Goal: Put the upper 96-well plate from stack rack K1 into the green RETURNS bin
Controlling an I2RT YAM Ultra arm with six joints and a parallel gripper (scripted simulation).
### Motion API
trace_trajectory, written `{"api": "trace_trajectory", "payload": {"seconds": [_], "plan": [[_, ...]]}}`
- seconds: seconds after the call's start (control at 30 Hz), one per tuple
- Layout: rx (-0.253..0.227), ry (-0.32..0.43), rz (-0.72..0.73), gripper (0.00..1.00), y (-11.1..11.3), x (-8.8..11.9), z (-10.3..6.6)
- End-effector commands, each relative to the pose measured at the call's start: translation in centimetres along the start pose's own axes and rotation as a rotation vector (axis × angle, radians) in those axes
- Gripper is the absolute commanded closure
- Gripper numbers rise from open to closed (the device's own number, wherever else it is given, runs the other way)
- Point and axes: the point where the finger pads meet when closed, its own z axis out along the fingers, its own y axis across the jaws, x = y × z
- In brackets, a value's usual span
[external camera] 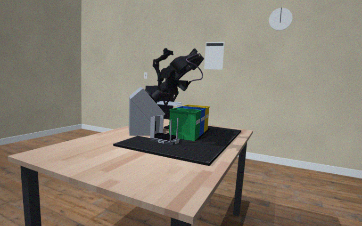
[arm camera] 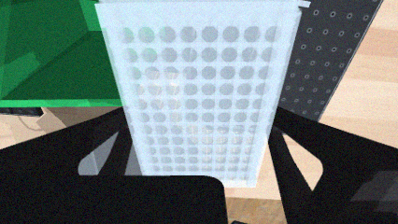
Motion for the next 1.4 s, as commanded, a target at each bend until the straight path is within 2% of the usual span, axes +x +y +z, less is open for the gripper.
{"api": "trace_trajectory", "payload": {"seconds": [0.0,0.27,0.73,0.8,0.83,0.9,1.27,1.37], "plan": [[0.016,-0.030,-0.017,1.00,1.2,-1.1,-0.6],[0.025,-0.036,-0.007,1.00,2.8,-1.8,-0.9],[0.016,-0.030,-0.014,1.00,7.2,-3.8,-0.5],[0.016,-0.030,-0.014,1.00,7.2,-3.8,-0.5],[0.031,-0.039,-0.009,1.00,7.1,-4.0,-1.0],[0.014,-0.028,-0.017,1.00,8.1,-4.3,-0.5],[0.014,-0.028,-0.020,1.00,11.4,-5.9,-0.4],[0.017,-0.029,-0.023,1.00,11.6,-6.2,-0.5]]}}
